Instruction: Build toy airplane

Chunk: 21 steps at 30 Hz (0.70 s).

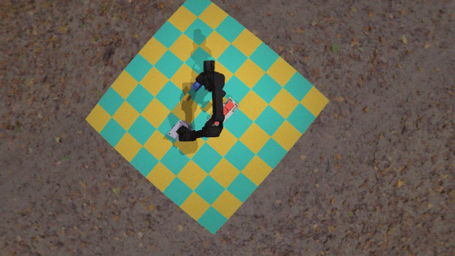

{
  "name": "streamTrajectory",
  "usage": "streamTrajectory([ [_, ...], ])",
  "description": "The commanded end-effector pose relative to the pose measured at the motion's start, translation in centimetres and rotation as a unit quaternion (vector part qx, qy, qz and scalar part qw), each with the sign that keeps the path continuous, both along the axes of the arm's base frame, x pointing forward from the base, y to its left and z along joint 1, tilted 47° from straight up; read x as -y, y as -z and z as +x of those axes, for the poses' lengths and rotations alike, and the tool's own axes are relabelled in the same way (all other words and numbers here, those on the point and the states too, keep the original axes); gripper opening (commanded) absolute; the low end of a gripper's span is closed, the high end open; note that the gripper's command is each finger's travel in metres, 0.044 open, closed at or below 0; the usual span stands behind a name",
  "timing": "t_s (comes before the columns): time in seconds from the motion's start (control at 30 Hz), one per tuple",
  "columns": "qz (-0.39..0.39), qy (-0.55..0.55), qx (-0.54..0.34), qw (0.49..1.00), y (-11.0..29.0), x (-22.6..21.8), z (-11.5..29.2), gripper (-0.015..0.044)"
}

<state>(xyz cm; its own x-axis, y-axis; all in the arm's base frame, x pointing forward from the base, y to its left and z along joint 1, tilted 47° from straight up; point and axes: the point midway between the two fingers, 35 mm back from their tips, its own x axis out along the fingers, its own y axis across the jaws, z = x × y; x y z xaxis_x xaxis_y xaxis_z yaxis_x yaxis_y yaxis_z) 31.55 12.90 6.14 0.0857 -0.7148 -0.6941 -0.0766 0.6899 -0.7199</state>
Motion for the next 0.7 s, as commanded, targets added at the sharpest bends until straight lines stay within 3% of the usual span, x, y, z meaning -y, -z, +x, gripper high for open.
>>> streamTrajectory([
  [0.0,0.003,0.000,0.002,1.000,4.9,-4.3,-0.3,0.0440],
  [0.13,0.001,0.001,0.004,1.000,9.4,-7.3,-1.2,0.0440],
  [0.47,0.001,0.001,0.004,1.000,9.7,-7.3,-1.2,0.0440],
  [0.67,0.000,0.001,0.004,1.000,12.6,-4.3,-0.8,0.0440],
])
